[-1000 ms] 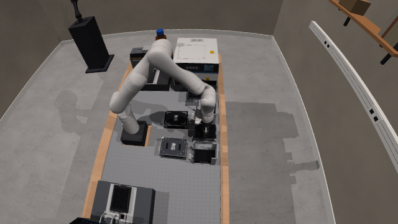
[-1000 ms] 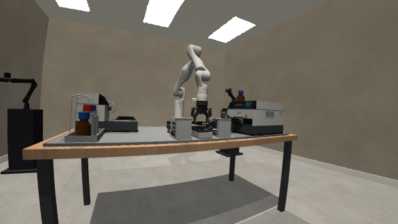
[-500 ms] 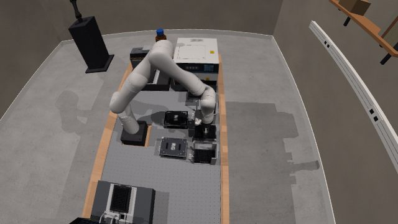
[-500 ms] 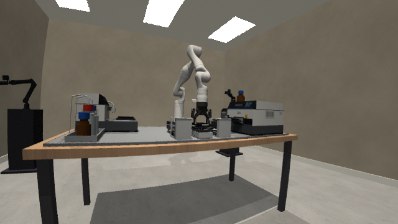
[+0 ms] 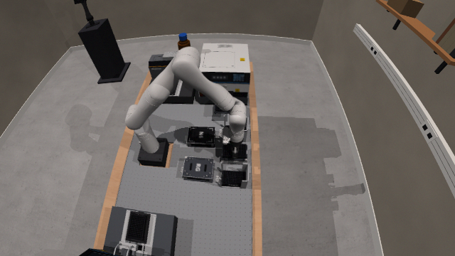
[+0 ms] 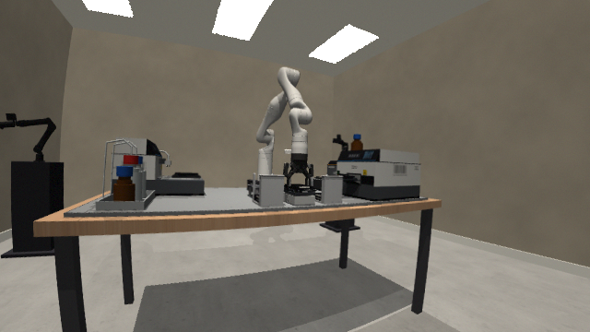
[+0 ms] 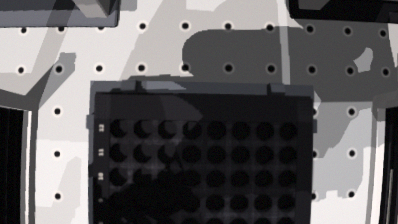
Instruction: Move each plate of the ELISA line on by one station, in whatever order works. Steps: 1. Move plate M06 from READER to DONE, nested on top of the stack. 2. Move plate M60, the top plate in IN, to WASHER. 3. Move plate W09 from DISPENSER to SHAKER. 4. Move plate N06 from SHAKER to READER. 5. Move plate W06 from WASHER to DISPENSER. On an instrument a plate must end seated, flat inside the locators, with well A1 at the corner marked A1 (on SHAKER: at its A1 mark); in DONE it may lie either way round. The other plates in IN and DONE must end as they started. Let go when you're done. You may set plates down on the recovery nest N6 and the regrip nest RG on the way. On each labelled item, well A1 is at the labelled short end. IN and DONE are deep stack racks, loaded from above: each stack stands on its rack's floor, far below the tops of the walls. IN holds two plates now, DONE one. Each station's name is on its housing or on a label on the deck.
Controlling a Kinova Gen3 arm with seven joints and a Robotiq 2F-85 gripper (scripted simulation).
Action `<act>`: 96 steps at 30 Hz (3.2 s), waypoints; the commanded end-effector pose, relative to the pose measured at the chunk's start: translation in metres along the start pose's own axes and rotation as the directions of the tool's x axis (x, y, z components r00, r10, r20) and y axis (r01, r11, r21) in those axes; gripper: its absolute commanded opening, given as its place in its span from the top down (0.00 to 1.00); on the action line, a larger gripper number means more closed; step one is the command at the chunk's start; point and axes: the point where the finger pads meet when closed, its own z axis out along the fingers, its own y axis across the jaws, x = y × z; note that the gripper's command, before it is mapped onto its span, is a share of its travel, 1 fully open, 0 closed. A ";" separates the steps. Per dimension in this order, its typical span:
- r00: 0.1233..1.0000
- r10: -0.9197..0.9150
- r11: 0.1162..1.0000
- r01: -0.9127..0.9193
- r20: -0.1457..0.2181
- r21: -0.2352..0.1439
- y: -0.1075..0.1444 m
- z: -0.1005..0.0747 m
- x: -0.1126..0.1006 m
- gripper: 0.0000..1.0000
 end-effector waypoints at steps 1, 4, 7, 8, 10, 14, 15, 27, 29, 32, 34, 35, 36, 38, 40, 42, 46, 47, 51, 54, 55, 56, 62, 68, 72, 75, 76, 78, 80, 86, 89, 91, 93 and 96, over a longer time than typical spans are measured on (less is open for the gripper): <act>1.000 0.000 1.000 0.000 0.002 0.000 0.000 -0.001 -0.001 0.06; 1.000 0.000 1.000 0.000 0.002 0.000 0.000 -0.001 -0.001 0.06; 1.000 0.000 1.000 0.000 0.002 0.000 0.000 -0.001 -0.001 0.06; 1.000 0.000 1.000 0.000 0.002 0.000 0.000 -0.001 -0.001 0.06; 1.000 0.000 1.000 0.000 0.002 0.000 0.000 -0.001 -0.001 0.06; 1.000 0.000 1.000 0.000 0.002 0.000 0.000 -0.001 -0.001 0.06; 1.000 0.000 1.000 0.000 0.002 0.000 0.000 -0.001 -0.001 0.06; 1.000 0.000 1.000 0.000 0.002 0.000 0.000 -0.001 -0.001 0.06; 1.000 0.000 1.000 0.000 0.002 0.000 0.000 -0.001 -0.001 0.06; 1.000 0.000 1.000 0.000 0.002 0.000 0.000 0.000 -0.001 0.06; 1.000 0.000 1.000 0.000 0.002 0.000 0.000 0.001 -0.001 0.06; 1.000 0.000 1.000 0.000 0.002 0.000 0.000 0.001 -0.001 0.06; 1.000 0.000 1.000 0.000 0.002 0.000 0.000 0.002 -0.001 0.06; 1.000 0.000 1.000 0.000 0.002 0.000 0.000 0.002 -0.001 0.06; 1.000 0.000 1.000 0.000 0.002 0.000 0.000 0.003 -0.001 0.06; 1.000 0.000 1.000 0.000 0.002 0.000 0.000 0.004 -0.001 0.06; 1.000 0.000 1.000 0.000 0.002 0.000 0.000 0.004 -0.001 0.06; 1.000 0.000 1.000 0.000 0.002 0.000 0.000 0.005 -0.001 0.06; 1.000 0.000 1.000 0.000 0.002 0.000 0.000 0.006 -0.001 0.06; 1.000 0.000 1.000 0.000 0.002 0.000 0.000 0.007 -0.001 0.06; 1.000 0.000 1.000 0.000 0.002 0.000 0.000 0.007 -0.001 0.06; 1.000 0.000 1.000 0.000 0.002 0.000 0.000 0.008 -0.001 0.06; 1.000 0.000 1.000 0.000 0.002 0.000 0.000 0.009 -0.001 0.06; 1.000 0.000 1.000 0.000 0.002 0.000 0.000 0.010 -0.001 0.06; 1.000 0.000 1.000 0.000 0.002 0.000 0.000 0.010 -0.001 0.06; 1.000 0.000 1.000 0.000 0.002 0.000 0.000 0.010 -0.001 0.00; 1.000 0.000 1.000 0.000 0.002 0.000 0.000 0.010 -0.001 0.00; 1.000 0.000 1.000 0.000 0.002 0.000 0.000 0.010 -0.001 0.00; 1.000 0.000 1.000 0.000 0.002 0.000 0.000 0.010 -0.001 0.00; 1.000 0.000 1.000 0.000 0.002 0.000 0.000 0.010 -0.001 0.00; 1.000 0.000 1.000 0.000 0.002 0.000 0.000 0.010 -0.001 0.00; 1.000 0.000 1.000 0.000 0.002 0.000 0.000 0.010 -0.001 0.00; 1.000 0.000 1.000 0.000 0.002 0.000 0.000 0.007 -0.001 0.00; 1.000 0.000 1.000 0.000 0.002 0.000 0.000 0.006 -0.001 0.00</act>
